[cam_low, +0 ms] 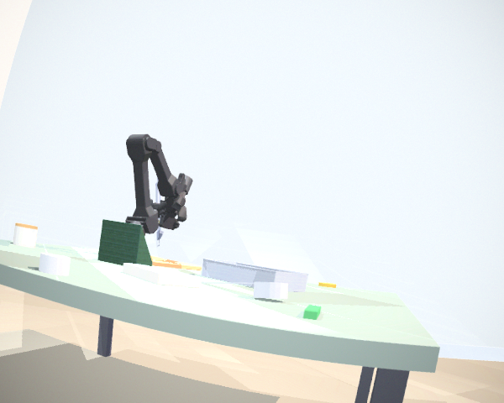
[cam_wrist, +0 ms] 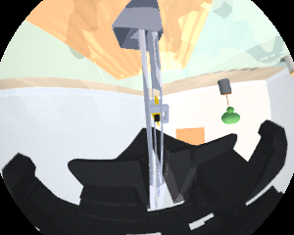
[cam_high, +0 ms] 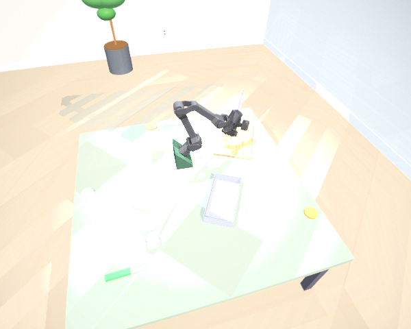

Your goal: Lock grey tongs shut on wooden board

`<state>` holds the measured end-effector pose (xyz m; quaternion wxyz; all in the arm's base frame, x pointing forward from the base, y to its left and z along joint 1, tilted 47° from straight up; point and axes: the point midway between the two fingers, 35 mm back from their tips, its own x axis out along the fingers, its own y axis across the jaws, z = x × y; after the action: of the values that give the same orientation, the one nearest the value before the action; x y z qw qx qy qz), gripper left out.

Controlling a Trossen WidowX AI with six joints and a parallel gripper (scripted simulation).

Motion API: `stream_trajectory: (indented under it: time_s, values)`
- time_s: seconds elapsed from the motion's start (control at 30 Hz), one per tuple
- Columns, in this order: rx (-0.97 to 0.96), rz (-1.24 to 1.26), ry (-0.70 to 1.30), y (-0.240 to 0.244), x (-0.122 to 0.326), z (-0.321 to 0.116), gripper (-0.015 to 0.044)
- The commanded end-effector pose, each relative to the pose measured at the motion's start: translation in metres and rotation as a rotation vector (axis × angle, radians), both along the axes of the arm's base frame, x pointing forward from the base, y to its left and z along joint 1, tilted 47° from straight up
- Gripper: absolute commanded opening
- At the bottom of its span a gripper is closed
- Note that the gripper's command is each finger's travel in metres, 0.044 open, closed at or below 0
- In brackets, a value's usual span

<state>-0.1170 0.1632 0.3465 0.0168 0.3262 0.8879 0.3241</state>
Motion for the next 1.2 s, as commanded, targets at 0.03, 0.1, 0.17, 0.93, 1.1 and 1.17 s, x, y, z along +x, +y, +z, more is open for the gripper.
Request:
stream_trajectory:
  time_s: [0.03,0.1,0.17,0.93,1.1,1.17]
  values:
    - [0.01,0.004,-0.006,-0.001,0.0,0.0,-0.015]
    - [0.01,0.004,-0.006,-0.001,0.0,0.0,-0.015]
    - [0.01,0.004,-0.006,-0.001,0.0,0.0,-0.015]
    - [-0.137,-0.033,0.042,0.013,-0.005,0.01,-0.015]
    - [-0.252,-0.068,0.057,0.023,-0.009,0.014,-0.015]
    - [-0.297,-0.083,0.057,0.027,-0.011,0.014,-0.015]
